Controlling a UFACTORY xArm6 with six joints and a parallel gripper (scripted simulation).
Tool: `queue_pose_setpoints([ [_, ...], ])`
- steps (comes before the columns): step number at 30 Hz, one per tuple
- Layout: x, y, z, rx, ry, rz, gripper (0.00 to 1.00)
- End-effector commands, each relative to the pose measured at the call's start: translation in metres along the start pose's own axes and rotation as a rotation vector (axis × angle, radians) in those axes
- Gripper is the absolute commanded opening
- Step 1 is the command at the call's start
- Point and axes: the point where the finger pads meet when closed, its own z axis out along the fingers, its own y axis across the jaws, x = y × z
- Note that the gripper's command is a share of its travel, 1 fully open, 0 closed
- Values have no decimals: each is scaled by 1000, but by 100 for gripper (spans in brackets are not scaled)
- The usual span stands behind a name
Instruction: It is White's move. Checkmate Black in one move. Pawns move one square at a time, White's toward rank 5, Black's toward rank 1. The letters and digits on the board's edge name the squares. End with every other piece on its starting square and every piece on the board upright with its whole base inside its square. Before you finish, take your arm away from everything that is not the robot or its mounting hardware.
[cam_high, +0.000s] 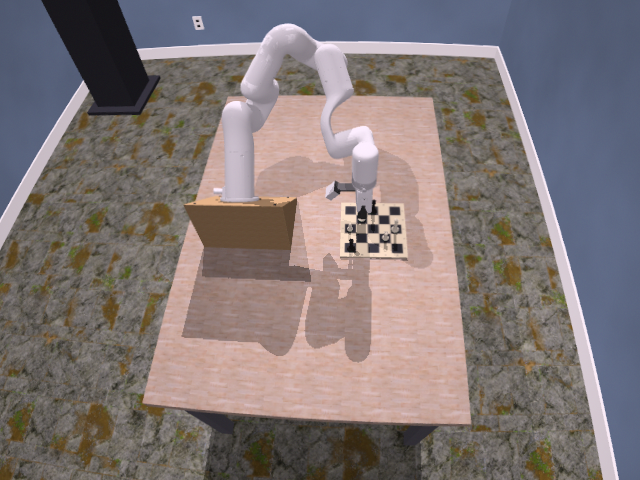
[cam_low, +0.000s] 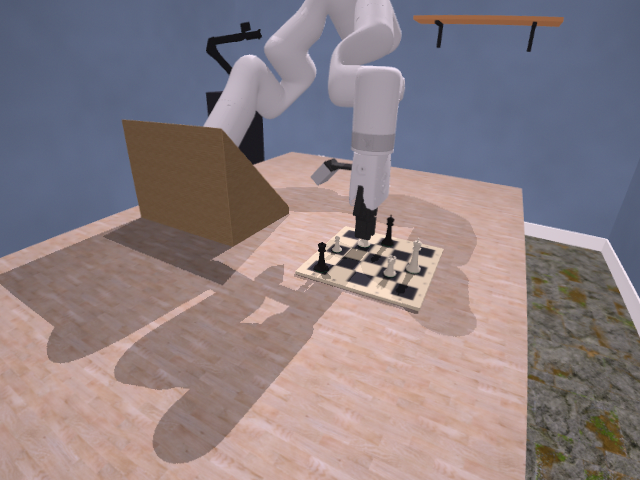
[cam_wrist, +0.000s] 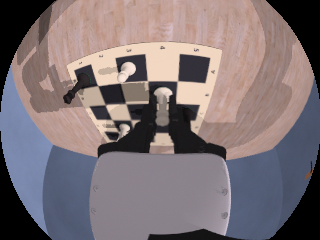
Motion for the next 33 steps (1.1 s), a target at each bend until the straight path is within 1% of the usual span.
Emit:
queue_pose_setpoints([
  [1, -1, 0, 0, 1, -3, -1, 0],
  [33, -1, 0, 2, 1, -3, -1, 0],
])
